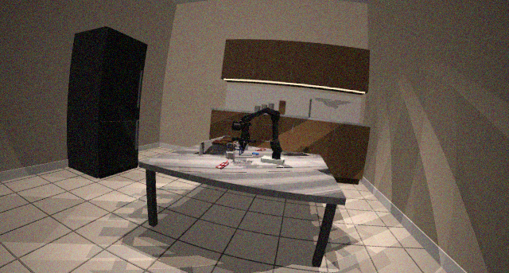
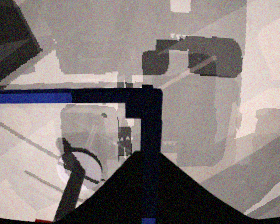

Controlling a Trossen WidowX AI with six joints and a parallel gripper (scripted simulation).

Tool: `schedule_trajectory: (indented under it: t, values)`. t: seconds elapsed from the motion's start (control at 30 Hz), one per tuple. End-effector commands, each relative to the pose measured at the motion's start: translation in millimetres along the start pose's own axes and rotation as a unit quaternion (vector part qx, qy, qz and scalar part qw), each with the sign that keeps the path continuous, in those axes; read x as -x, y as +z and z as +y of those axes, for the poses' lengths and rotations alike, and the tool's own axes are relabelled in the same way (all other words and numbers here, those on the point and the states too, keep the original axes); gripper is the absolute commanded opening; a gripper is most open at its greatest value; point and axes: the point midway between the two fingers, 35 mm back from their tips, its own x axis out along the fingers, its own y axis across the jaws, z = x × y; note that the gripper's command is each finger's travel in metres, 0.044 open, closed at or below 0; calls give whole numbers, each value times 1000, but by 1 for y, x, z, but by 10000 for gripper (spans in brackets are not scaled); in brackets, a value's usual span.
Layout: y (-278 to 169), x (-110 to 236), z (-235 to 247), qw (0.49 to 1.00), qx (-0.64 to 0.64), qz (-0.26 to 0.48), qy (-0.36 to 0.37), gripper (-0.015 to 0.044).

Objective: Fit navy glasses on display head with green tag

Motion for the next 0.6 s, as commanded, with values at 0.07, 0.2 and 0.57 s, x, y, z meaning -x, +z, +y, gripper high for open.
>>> schedule_trajectory:
  t: [0.07,0.2,0.57]
  values:
    - [2,-28,-2,1000,3,-2,-1,0]
    - [2,-29,-2,1000,3,-2,-1,0]
    - [10,-29,-7,1000,3,-2,-1,0]
